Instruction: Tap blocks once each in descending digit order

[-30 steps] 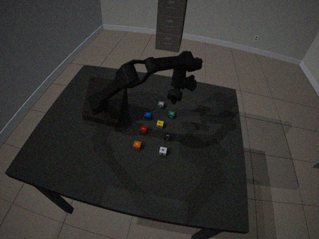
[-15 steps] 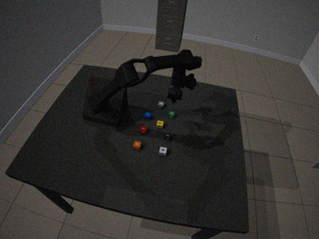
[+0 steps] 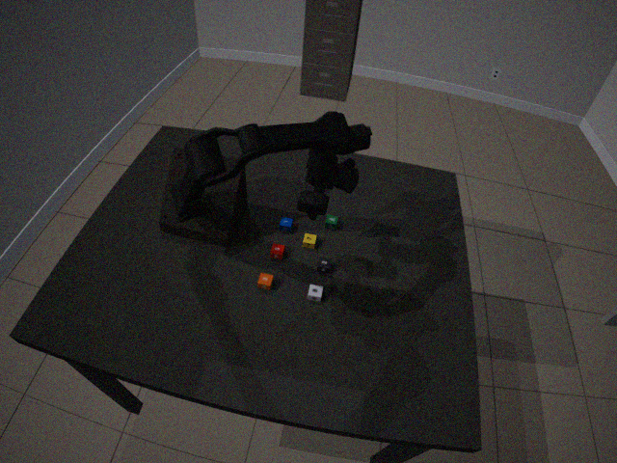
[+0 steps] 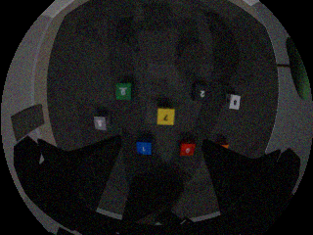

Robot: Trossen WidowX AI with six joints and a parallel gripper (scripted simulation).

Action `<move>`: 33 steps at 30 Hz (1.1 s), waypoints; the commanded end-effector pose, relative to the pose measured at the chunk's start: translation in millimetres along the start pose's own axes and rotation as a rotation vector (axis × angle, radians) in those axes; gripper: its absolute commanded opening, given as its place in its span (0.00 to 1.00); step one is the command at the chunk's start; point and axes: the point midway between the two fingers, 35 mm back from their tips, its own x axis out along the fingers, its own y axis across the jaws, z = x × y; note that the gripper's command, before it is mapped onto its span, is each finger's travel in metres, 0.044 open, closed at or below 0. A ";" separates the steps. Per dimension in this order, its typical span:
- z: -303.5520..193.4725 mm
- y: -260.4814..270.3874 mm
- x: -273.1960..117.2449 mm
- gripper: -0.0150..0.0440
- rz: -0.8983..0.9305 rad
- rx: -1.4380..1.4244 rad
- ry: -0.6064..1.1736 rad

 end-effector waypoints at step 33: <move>56.8 -76.9 1.8 0.93 -0.007 -0.008 -0.003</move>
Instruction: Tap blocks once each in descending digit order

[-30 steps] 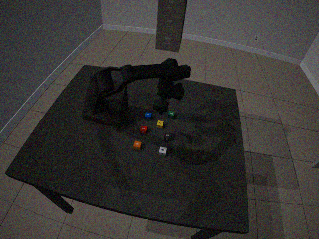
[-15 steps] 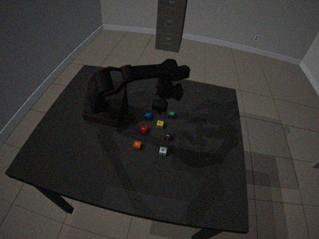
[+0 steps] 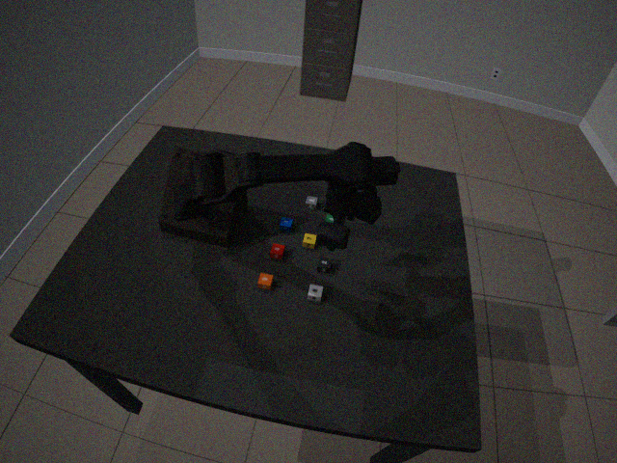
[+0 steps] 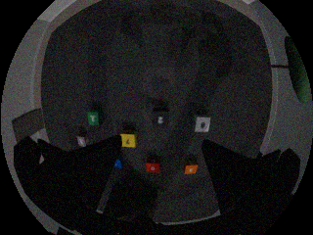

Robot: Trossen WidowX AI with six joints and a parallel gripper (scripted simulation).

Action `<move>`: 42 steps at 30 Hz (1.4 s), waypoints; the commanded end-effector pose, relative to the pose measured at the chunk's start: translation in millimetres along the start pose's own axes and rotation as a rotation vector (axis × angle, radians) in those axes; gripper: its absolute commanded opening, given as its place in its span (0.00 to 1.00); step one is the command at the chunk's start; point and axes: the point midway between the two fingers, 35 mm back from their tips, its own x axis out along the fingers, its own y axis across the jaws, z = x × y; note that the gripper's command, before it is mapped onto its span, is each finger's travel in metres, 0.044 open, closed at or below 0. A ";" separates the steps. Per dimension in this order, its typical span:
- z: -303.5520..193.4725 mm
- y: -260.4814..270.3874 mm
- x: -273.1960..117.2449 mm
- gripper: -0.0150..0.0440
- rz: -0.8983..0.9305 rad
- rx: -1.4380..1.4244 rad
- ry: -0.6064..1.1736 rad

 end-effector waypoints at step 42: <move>-21.4 -93.3 0.6 0.93 -0.012 -0.024 0.006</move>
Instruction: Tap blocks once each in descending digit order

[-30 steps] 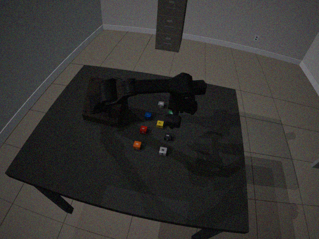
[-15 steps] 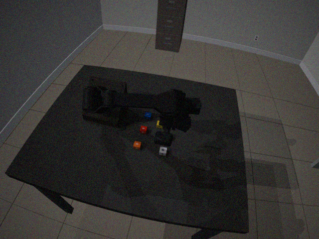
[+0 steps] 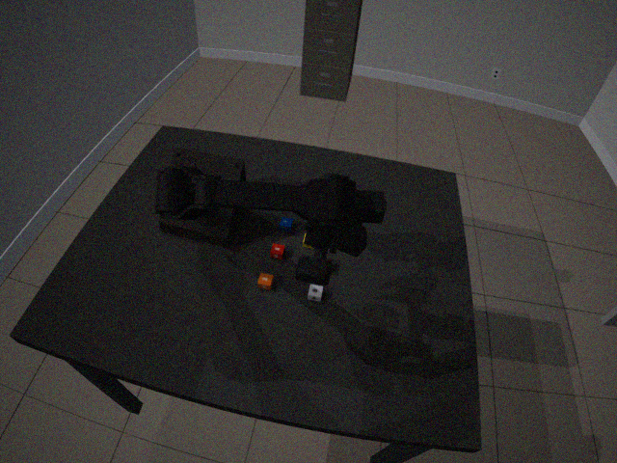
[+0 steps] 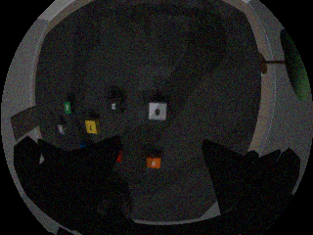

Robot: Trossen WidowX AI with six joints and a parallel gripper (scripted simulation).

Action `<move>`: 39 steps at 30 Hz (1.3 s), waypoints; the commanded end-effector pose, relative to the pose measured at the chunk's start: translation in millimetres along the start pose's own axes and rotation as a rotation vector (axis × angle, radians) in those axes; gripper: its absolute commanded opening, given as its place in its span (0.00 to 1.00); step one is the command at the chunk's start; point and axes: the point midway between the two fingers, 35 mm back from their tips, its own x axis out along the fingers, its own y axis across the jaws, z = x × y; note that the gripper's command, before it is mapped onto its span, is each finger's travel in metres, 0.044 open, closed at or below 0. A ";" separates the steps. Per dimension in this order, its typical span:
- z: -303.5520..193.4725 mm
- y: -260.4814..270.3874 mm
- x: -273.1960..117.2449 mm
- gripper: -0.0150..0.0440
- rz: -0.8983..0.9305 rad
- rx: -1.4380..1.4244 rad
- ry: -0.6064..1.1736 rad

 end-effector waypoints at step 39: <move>10.2 255.1 80.5 0.53 0.008 -0.005 0.002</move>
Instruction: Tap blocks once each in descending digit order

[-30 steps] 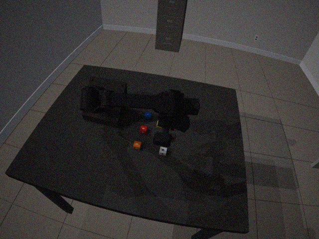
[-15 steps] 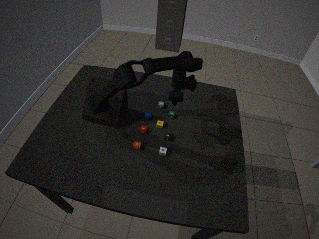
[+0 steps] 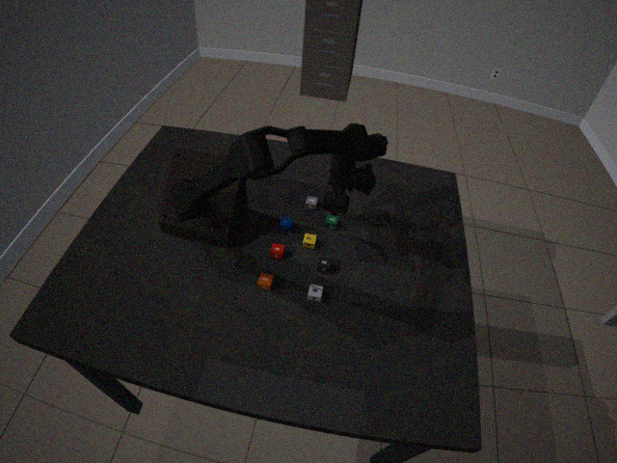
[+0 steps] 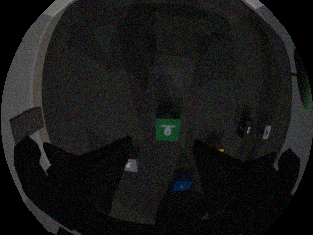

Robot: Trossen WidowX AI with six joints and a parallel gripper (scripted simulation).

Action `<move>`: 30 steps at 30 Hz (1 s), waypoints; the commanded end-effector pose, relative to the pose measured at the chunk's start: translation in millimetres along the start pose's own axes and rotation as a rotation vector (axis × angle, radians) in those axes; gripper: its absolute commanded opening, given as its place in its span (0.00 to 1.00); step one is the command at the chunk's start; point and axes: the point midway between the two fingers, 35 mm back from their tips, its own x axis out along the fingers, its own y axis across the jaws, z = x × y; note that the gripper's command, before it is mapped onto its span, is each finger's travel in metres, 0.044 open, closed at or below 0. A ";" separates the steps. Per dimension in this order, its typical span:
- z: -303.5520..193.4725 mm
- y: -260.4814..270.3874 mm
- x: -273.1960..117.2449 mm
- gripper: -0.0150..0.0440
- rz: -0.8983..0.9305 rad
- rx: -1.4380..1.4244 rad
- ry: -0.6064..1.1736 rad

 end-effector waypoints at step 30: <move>-2.6 -0.7 42.9 0.29 -0.010 -0.009 0.005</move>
